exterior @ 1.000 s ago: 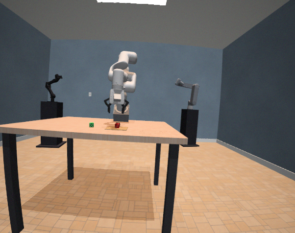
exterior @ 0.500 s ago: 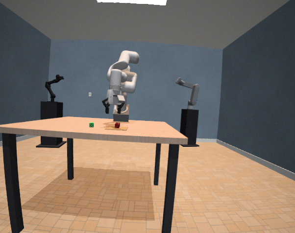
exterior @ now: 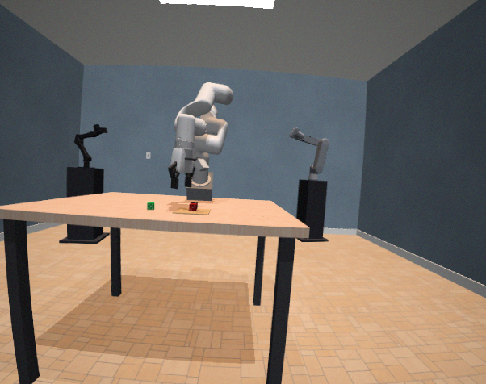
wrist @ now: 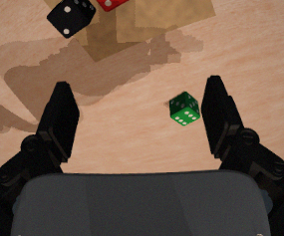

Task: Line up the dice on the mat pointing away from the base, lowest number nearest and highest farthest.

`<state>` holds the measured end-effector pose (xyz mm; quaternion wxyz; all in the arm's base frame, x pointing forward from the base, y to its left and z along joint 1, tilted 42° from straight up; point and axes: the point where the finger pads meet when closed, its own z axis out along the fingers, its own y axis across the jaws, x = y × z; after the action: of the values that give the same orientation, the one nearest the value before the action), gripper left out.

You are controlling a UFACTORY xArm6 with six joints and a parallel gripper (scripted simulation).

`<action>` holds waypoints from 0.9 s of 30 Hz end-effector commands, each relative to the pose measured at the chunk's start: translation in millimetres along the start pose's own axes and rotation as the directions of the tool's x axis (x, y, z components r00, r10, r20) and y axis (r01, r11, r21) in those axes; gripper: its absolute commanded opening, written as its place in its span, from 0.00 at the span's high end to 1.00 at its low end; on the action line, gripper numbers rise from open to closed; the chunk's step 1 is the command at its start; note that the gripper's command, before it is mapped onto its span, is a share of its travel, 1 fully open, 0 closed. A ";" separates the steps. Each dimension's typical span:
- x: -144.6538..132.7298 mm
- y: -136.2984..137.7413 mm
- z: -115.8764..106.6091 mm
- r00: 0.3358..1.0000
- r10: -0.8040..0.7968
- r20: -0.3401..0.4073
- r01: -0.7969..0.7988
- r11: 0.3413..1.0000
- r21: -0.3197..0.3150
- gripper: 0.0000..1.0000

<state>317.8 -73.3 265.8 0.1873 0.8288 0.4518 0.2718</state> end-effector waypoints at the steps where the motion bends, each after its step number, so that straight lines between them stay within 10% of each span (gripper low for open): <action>1: -5.7 4.2 0.3 0.988 -0.150 -0.036 0.151 0.989 0.014 0.00; 16: -22.4 11.9 2.6 0.867 -0.496 -0.044 0.497 0.868 0.005 0.00; 27: -40.1 19.9 4.3 0.625 -0.779 -0.046 0.779 0.626 -0.015 0.00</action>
<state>315.6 -111.3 261.5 0.2660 0.6033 0.7291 0.1835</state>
